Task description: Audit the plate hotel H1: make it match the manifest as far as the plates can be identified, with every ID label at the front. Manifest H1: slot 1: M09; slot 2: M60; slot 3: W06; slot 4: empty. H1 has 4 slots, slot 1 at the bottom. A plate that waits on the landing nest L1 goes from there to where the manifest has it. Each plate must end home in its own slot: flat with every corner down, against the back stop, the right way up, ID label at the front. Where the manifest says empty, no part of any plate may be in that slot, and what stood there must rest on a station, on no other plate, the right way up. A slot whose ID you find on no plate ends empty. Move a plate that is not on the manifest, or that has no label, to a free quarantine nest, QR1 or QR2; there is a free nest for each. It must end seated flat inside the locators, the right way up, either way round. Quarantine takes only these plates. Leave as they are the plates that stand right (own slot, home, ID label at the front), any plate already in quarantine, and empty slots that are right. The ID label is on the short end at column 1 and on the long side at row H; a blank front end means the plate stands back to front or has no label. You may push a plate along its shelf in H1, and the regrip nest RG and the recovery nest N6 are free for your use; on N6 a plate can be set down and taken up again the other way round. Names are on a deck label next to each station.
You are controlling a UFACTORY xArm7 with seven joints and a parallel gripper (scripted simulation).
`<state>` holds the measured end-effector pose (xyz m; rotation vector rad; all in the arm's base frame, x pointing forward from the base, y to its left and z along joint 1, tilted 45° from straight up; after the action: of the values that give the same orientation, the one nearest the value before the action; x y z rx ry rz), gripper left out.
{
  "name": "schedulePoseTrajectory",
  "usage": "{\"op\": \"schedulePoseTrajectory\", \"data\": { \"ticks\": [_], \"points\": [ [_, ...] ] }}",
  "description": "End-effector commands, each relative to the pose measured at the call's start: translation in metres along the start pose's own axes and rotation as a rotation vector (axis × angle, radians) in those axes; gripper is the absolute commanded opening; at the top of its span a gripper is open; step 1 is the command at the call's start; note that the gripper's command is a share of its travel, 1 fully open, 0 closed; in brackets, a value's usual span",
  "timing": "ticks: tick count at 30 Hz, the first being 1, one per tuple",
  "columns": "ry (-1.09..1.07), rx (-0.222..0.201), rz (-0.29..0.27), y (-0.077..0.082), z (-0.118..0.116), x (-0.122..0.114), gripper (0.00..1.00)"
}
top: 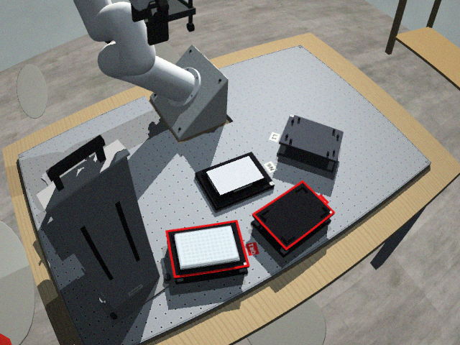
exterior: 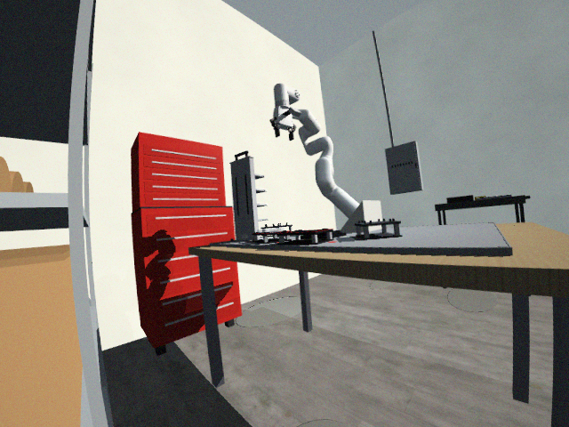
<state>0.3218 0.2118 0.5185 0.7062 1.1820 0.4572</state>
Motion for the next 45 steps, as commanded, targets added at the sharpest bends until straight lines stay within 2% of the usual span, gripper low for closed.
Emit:
{"op": "schedulePoseTrajectory", "data": {
  "ticks": [1, 6, 8, 15, 35, 45],
  "points": [
    [0.0, -0.001, -0.001, 0.001, -0.002, 0.024, 1.0],
    [0.0, -0.001, -0.001, 0.001, -0.006, 0.049, 1.0],
    [0.0, -0.001, -0.001, 0.001, -0.006, 0.049, 1.0],
    [0.0, -0.001, -0.001, 0.001, -0.01, 0.084, 1.0],
    [0.0, -0.001, 0.0, 0.001, -0.046, 0.165, 1.0],
    [0.0, -0.001, 0.0, 0.001, -0.046, 0.165, 1.0]
  ]
}}
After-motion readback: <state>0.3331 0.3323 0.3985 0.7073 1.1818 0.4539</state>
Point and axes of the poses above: the point where the finger pads meet when closed, its own y axis back along the fingers, its own z axis across the jaws, x = y × z, the point moved 9 cm from there along y, back along the fingers, and after that the axes turned 13 degrees about -y, right-handed, at the moved point
